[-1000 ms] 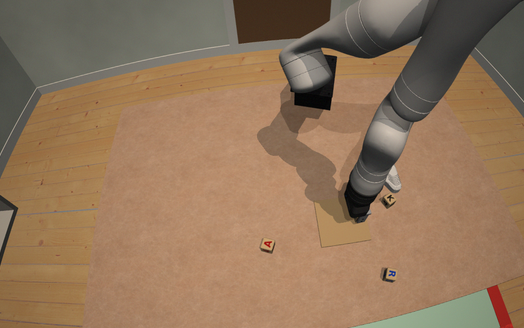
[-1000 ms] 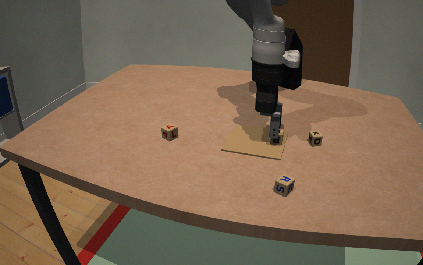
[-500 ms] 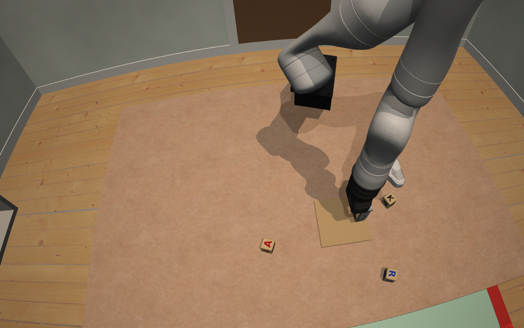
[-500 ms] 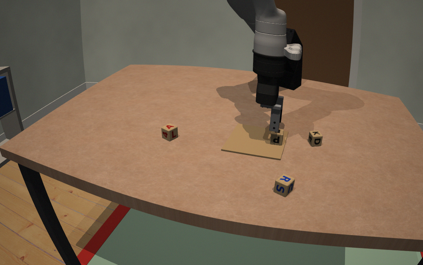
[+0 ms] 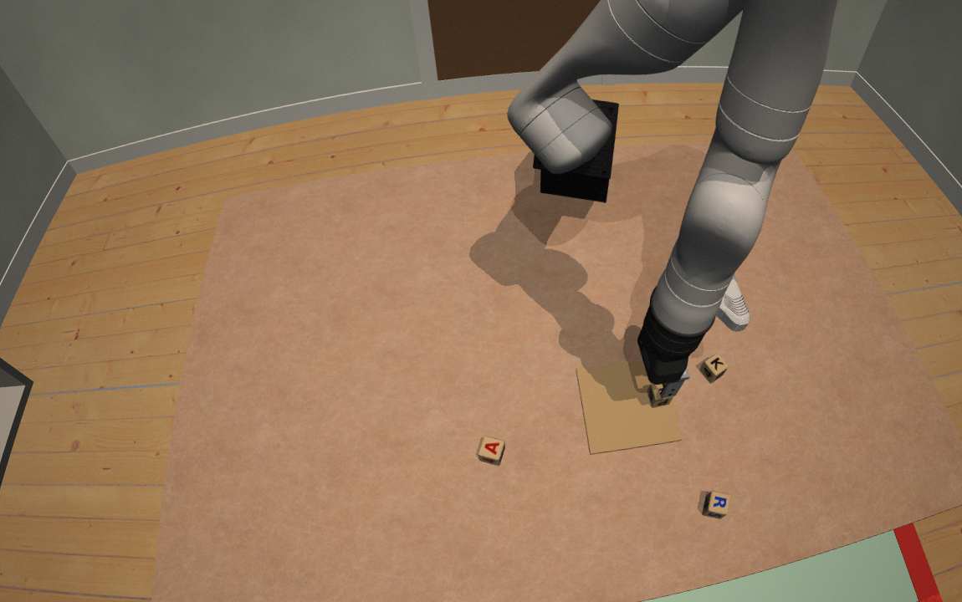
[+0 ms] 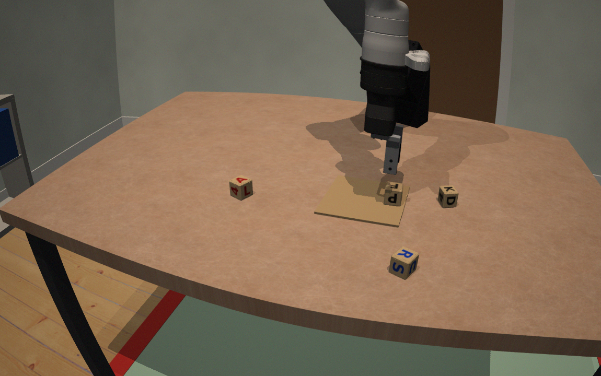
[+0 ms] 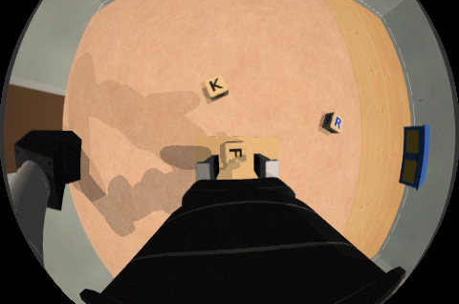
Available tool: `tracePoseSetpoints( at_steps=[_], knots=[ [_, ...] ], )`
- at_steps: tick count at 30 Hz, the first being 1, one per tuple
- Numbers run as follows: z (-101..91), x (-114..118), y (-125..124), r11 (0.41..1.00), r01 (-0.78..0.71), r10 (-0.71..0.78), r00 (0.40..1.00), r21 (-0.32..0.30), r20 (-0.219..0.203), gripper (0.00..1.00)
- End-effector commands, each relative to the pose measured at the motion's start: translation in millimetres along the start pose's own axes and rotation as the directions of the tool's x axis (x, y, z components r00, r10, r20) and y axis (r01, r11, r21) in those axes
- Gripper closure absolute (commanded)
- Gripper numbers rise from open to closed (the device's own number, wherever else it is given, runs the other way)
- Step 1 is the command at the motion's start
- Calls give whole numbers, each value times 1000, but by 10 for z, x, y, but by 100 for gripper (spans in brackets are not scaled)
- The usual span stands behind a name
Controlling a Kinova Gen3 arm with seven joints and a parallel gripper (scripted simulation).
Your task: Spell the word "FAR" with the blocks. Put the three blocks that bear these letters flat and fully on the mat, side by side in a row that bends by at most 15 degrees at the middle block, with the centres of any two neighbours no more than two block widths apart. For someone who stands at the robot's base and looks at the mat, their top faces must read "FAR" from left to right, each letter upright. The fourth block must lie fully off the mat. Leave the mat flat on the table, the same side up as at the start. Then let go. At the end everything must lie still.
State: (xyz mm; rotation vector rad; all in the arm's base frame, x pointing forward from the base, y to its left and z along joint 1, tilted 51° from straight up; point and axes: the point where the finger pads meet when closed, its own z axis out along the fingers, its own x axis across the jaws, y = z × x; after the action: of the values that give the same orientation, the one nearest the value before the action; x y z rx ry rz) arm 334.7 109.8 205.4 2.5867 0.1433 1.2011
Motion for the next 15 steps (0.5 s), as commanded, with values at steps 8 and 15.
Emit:
tracePoseSetpoints(
  at_steps=[8,15],
  knots=[
    [-154,1,-69,999,22,-22,1000,44,5,13],
    [-206,1,-67,999,22,-22,1000,44,5,13]
  ],
)
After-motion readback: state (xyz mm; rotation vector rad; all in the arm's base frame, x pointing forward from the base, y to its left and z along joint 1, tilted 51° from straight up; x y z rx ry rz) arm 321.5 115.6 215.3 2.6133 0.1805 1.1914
